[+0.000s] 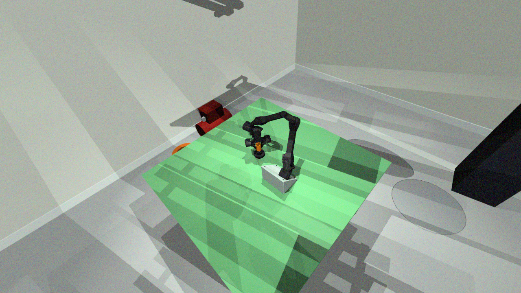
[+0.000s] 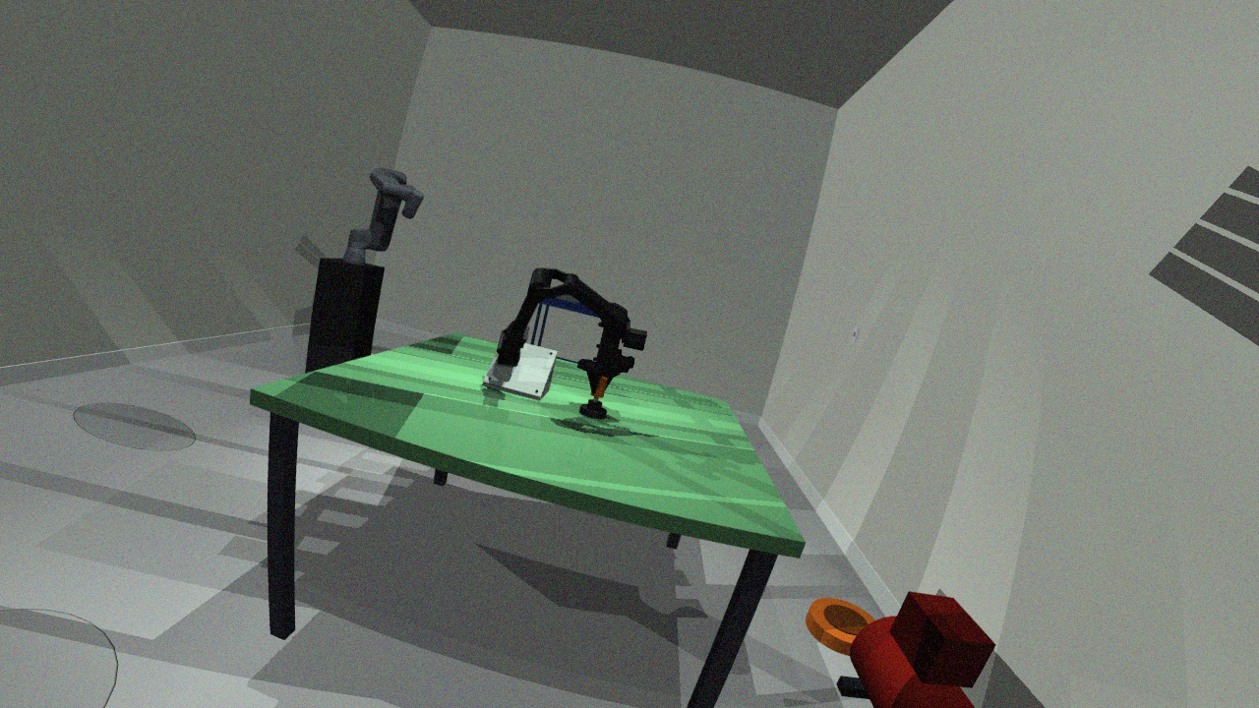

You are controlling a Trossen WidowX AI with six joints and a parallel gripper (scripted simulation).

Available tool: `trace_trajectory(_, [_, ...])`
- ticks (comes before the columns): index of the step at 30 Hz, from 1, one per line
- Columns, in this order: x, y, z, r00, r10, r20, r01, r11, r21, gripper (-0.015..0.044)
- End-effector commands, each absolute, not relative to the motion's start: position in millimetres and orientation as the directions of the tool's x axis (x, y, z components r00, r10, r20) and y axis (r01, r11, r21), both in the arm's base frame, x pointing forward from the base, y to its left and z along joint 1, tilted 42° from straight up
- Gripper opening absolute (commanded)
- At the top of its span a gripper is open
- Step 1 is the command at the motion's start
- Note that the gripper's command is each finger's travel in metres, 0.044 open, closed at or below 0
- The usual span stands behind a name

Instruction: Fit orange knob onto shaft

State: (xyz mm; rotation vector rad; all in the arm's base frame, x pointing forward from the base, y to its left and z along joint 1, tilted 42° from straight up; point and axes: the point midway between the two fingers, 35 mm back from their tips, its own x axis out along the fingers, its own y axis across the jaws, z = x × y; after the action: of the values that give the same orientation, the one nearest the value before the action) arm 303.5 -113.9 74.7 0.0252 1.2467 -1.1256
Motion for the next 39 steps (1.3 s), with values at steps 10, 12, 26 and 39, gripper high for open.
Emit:
trace_trajectory(10, [304.2, -115.3, 73.4, -0.109, -0.654, -0.748, 0.682, 0.499, -0.535, 0.0000])
trace_trajectory(12, [304.3, -115.1, 73.7, -0.109, -0.654, -0.748, 0.682, 0.499, -0.535, 0.0000])
trace_trajectory(26, [306.3, -113.5, 77.7, -0.109, -0.654, -0.749, 0.794, 0.396, -0.462, 0.0000])
trace_trajectory(39, [304.5, -114.4, 74.3, -0.109, -0.654, -0.749, 0.817, 0.369, -0.442, 0.0000])
